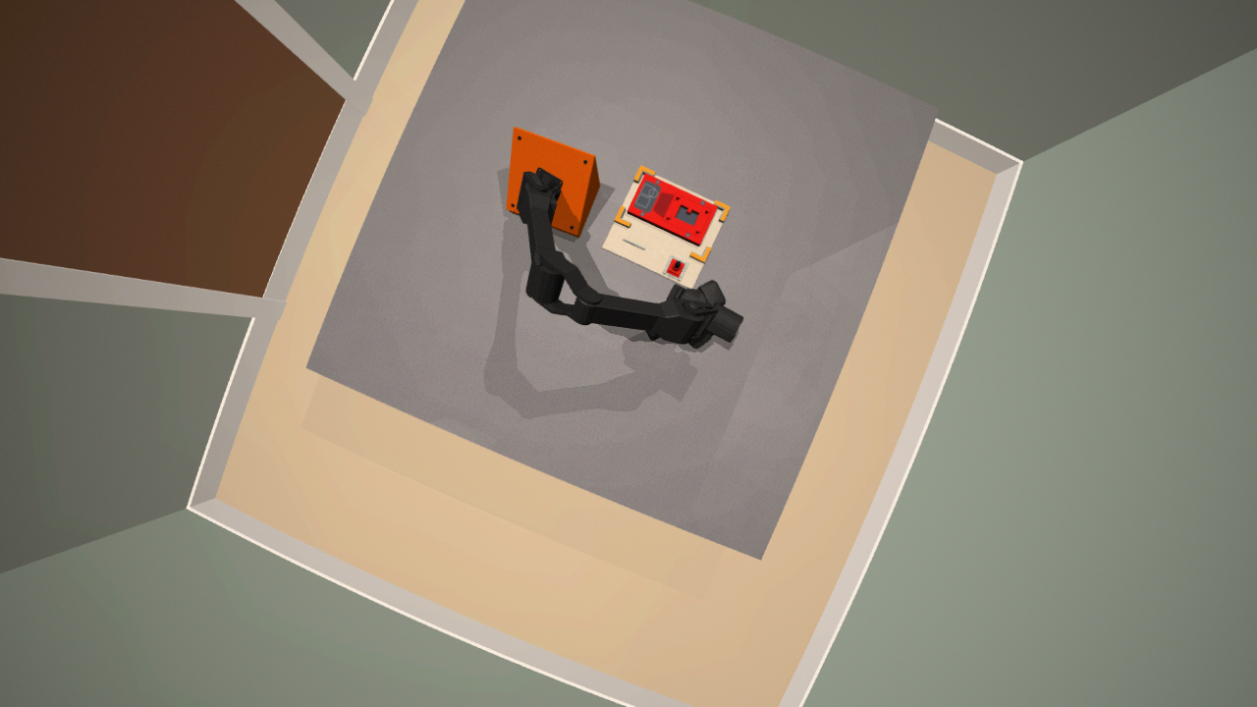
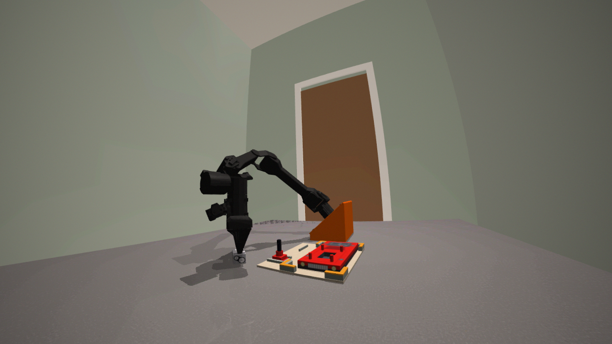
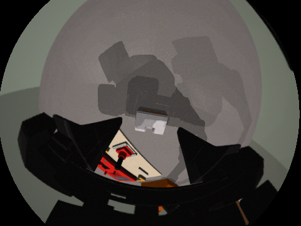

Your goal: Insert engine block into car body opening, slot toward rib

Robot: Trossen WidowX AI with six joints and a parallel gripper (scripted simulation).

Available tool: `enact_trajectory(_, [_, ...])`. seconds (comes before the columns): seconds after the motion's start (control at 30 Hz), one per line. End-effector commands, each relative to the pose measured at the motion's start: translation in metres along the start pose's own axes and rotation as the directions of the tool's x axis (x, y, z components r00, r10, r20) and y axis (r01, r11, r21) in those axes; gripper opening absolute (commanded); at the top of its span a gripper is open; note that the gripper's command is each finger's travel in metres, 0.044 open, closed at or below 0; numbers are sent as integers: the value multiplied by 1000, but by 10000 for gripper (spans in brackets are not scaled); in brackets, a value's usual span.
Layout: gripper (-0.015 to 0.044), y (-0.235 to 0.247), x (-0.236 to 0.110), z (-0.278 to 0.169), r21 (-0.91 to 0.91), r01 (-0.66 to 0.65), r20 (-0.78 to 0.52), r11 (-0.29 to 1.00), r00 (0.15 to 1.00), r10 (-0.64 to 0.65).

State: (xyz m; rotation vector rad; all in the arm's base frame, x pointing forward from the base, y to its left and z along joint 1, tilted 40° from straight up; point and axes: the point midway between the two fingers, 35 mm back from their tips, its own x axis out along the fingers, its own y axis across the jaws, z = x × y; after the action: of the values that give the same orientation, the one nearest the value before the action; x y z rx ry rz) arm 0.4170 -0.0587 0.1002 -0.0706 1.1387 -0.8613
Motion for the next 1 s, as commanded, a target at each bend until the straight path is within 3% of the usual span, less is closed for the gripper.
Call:
enact_trajectory(0.0, [440, 0, 7, -1, -6, 1, 1, 1000, 1000, -1])
enact_trajectory(0.37, [440, 0, 22, -1, -6, 2, 1, 1000, 1000, -2])
enact_trajectory(0.63, [230, 0, 22, -1, -6, 2, 1, 1000, 1000, -2])
enact_trajectory(0.9, [177, 0, 22, -1, -6, 2, 1, 1000, 1000, -2])
enact_trajectory(0.97, [124, 0, 22, -1, -6, 2, 1, 1000, 1000, -2])
